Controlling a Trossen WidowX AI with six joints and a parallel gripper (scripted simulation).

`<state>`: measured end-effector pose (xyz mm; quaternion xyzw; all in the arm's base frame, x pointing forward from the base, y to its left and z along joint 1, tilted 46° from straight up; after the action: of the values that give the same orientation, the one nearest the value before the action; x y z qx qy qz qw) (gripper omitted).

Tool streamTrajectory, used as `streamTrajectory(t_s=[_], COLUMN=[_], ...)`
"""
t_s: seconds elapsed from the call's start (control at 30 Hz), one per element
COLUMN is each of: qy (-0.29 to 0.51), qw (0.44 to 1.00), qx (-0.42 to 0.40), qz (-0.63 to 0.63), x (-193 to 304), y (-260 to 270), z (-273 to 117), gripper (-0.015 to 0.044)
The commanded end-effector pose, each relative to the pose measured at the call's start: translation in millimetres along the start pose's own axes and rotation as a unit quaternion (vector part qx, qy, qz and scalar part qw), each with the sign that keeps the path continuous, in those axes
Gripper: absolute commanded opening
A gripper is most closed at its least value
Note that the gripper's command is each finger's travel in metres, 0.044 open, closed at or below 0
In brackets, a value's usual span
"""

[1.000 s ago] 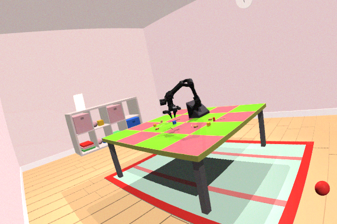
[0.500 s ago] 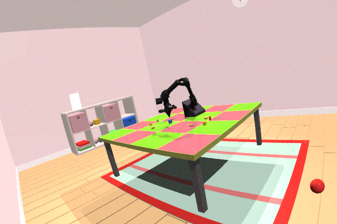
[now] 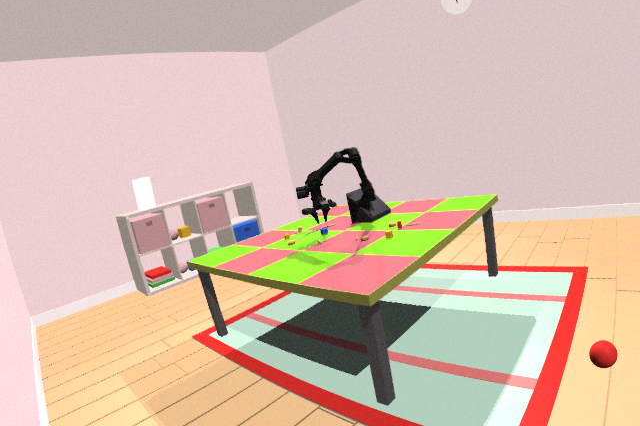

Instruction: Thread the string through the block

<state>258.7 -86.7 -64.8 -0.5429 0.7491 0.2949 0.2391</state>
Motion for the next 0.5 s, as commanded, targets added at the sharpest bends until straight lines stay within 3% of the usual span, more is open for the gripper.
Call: streamTrajectory(t_s=[0.0,0.3,0.47], qy=[0.0,0.0,0.0], qw=[1.0,1.0,1.0], qx=[0.0,0.0,0.0], qz=[0.0,0.0,0.0], x=[0.0,0.0,0.0], y=[0.0,0.0,0.0], z=[0.0,0.0,0.0], gripper=[0.0244,0.0008,0.0])
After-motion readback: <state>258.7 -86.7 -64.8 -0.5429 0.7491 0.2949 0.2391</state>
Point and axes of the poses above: the point midway between the two fingers, 35 mm back from their tips, its own z axis out along the fingers, its own y axis across the jaws, x = y × z, the point moved 1 cm from there along -z, back along the fingers, and after that the axes turned 5 degrees about -z, right-handed, at the moved point
